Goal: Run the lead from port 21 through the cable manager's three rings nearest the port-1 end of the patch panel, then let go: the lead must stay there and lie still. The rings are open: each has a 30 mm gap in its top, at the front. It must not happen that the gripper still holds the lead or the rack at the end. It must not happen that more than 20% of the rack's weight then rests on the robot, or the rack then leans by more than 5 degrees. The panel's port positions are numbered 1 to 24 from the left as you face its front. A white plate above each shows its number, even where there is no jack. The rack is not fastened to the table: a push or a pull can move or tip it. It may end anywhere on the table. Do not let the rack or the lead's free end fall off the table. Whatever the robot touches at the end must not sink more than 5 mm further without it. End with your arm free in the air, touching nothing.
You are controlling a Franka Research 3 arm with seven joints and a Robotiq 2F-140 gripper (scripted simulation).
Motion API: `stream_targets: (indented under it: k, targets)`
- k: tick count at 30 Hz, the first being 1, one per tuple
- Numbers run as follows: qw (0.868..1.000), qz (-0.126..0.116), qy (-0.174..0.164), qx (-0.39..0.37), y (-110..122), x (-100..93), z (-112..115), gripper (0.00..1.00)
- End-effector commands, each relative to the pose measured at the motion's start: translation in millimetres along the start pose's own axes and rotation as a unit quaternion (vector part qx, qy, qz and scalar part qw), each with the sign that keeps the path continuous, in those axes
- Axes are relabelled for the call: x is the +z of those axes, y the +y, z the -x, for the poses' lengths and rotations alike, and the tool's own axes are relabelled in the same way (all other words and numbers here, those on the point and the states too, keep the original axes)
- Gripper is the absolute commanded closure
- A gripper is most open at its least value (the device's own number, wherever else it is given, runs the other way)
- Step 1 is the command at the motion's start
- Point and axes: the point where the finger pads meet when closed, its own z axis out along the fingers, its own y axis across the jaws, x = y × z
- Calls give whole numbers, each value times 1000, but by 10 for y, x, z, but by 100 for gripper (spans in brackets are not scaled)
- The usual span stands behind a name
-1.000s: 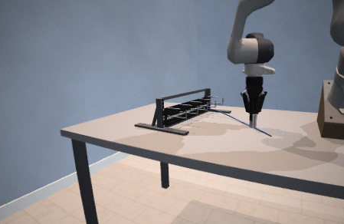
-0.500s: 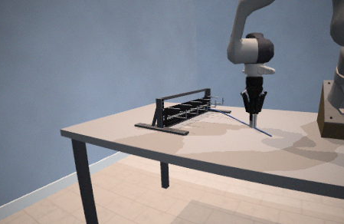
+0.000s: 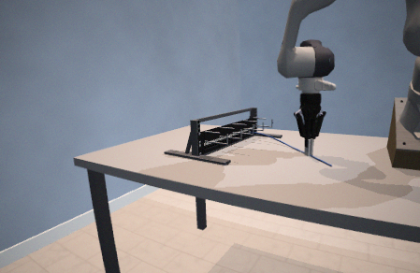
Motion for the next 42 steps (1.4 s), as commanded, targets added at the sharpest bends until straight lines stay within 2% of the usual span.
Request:
stream_targets:
  k: [1, 42]
  targets:
    - [1000, 0, -2, -2, 3, -16, 12, 100]
    - [1000, 0, -2, -2, 2, -359, 11, 100]
